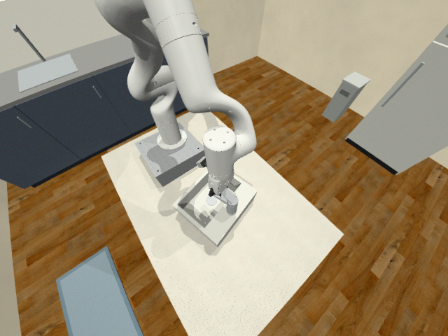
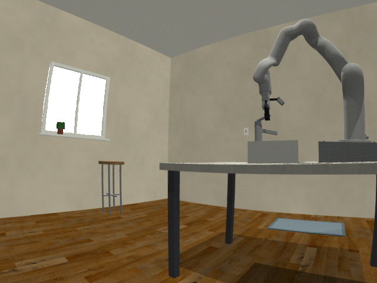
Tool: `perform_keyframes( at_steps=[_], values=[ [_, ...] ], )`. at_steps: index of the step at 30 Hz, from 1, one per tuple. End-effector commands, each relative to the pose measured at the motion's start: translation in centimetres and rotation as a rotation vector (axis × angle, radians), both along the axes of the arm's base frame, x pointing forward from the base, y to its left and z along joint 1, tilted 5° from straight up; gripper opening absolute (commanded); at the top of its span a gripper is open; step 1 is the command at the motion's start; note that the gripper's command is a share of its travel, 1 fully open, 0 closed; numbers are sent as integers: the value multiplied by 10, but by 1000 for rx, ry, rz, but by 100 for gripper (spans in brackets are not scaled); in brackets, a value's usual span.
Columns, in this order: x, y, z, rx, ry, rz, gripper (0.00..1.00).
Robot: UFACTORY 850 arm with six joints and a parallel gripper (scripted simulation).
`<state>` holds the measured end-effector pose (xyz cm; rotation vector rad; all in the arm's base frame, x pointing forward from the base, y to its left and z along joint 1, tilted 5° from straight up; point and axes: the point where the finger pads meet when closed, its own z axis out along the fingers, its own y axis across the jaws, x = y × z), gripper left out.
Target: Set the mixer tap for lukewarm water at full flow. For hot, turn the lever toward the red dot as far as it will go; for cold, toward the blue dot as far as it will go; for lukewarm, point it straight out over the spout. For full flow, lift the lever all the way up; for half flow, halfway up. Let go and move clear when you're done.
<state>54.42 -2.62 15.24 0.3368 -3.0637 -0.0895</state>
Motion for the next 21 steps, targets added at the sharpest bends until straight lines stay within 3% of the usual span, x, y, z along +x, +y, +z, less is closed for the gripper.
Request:
perform_keyframes(
  at_steps=[1,10,11,21],
  values=[
    [2,0,2,0,-4,0,0],
    [2,0,2,0,-4,0,0],
    [2,0,2,0,-4,0,72],
    [2,0,2,0,-4,0,72]
  ],
)
